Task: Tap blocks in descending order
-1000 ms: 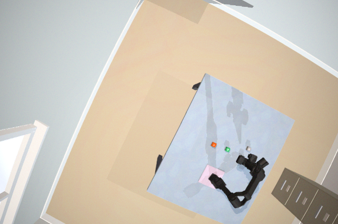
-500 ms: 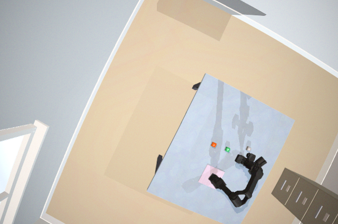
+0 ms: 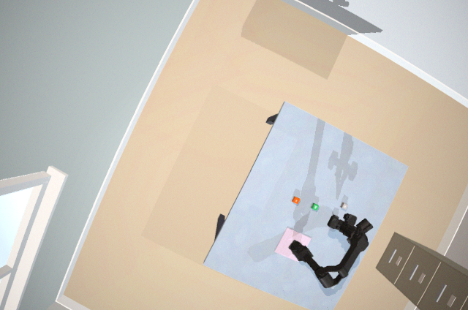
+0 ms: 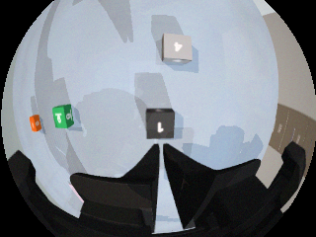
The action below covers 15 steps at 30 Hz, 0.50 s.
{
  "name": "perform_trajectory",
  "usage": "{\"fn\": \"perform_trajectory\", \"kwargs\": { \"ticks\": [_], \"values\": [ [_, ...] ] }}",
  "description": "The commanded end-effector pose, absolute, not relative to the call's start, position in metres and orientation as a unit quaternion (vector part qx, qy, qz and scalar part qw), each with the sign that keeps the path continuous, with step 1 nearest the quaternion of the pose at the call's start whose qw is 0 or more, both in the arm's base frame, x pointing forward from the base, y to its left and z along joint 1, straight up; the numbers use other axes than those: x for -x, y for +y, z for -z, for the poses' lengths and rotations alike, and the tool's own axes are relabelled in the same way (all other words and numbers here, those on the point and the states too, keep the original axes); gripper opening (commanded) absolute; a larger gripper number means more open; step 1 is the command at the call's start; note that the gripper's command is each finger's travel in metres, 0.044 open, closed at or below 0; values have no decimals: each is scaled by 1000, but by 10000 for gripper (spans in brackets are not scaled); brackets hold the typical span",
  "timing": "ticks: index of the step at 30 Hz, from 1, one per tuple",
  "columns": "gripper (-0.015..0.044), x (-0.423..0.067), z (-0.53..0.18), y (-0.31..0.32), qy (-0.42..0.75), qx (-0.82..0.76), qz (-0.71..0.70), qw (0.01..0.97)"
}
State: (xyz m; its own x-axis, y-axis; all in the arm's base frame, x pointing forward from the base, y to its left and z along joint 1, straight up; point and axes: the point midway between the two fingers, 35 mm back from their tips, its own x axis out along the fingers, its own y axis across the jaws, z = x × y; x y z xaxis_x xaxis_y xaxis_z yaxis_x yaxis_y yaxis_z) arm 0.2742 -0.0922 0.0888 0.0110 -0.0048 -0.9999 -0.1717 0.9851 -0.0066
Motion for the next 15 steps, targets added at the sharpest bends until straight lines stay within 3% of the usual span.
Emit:
{"fn": "perform_trajectory", "kwargs": {
  "ticks": [1,9,15],
  "values": [
    [20,-277,-129,-93,695,67,-59,713],
    [20,-274,-163,-90,695,67,-59,713],
    [20,-289,-164,-14,693,65,-61,715]
  ]
}}
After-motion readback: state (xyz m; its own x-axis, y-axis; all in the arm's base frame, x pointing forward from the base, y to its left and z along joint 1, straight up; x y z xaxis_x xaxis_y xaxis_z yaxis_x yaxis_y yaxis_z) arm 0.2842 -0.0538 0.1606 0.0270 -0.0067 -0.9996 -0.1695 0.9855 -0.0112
